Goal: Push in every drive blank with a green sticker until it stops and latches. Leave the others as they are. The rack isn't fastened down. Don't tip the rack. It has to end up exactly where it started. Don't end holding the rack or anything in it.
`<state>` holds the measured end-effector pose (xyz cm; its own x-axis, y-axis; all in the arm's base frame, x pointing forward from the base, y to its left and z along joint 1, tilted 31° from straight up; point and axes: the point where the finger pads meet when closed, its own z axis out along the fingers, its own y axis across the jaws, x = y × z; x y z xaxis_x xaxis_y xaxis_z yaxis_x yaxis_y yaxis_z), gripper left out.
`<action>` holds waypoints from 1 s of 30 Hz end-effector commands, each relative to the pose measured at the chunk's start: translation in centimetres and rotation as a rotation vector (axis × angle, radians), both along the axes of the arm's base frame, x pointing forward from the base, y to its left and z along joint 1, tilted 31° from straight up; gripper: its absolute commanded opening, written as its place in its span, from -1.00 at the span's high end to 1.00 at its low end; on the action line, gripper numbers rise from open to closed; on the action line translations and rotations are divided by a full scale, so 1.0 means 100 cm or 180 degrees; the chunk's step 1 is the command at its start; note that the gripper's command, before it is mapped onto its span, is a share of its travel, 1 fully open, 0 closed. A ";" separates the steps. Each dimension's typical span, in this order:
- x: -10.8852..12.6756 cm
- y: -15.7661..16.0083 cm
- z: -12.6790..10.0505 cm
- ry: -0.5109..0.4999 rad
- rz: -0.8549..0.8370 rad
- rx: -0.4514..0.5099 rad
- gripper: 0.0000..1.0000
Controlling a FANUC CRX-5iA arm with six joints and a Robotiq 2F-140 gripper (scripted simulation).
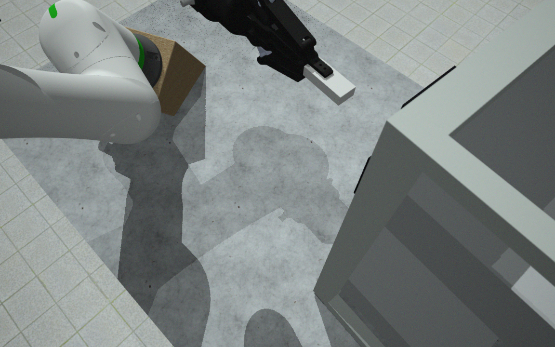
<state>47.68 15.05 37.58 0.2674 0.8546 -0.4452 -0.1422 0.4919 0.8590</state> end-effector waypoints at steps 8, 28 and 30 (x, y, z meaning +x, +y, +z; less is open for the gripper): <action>0.000 0.000 0.000 -0.0001 0.0001 0.0001 1.00; 0.000 0.000 0.000 -0.0001 0.0001 0.0001 1.00; 0.000 0.000 0.000 -0.0001 0.0001 0.0001 1.00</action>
<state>47.67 15.06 37.58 0.2672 0.8547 -0.4451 -0.1423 0.4918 0.8590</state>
